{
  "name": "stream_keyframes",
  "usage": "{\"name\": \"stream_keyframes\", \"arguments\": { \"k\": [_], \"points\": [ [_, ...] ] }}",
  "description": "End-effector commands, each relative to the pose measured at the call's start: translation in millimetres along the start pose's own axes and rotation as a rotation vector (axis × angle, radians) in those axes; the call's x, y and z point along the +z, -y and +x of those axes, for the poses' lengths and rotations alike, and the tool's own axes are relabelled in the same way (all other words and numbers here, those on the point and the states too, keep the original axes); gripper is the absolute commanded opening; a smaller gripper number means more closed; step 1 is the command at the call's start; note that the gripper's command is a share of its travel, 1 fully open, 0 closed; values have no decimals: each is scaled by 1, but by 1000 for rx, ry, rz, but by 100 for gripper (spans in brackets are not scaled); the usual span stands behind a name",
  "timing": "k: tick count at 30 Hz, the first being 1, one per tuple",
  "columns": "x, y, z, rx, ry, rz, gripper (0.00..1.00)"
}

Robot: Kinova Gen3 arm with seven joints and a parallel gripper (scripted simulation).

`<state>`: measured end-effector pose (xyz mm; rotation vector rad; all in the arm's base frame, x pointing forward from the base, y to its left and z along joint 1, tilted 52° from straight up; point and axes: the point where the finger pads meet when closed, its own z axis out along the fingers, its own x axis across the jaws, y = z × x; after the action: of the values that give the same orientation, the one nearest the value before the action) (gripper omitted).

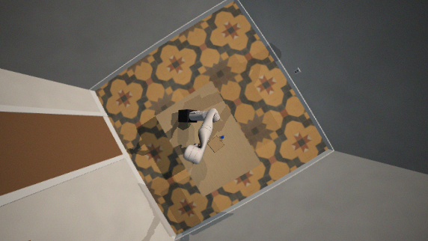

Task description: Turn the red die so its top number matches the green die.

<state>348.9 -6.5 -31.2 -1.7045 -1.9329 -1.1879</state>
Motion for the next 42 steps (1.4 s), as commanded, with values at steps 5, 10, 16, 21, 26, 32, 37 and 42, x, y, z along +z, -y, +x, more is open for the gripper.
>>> {"name": "stream_keyframes", "arguments": {
  "k": [5,10,16,21,26,32,37,42],
  "points": [
    [-1,0,-1,0,1,-1,79],
    [-1,0,-1,0,1,-1,79],
    [0,0,-1,0,1,-1,79],
    [2,0,-1,0,1,-1,79],
    [6,0,-1,0,1,-1,79],
    [17,0,-1,0,1,-1,79],
    [25,0,-1,0,1,-1,79],
    [29,0,-1,0,1,-1,79]
  ]
}}
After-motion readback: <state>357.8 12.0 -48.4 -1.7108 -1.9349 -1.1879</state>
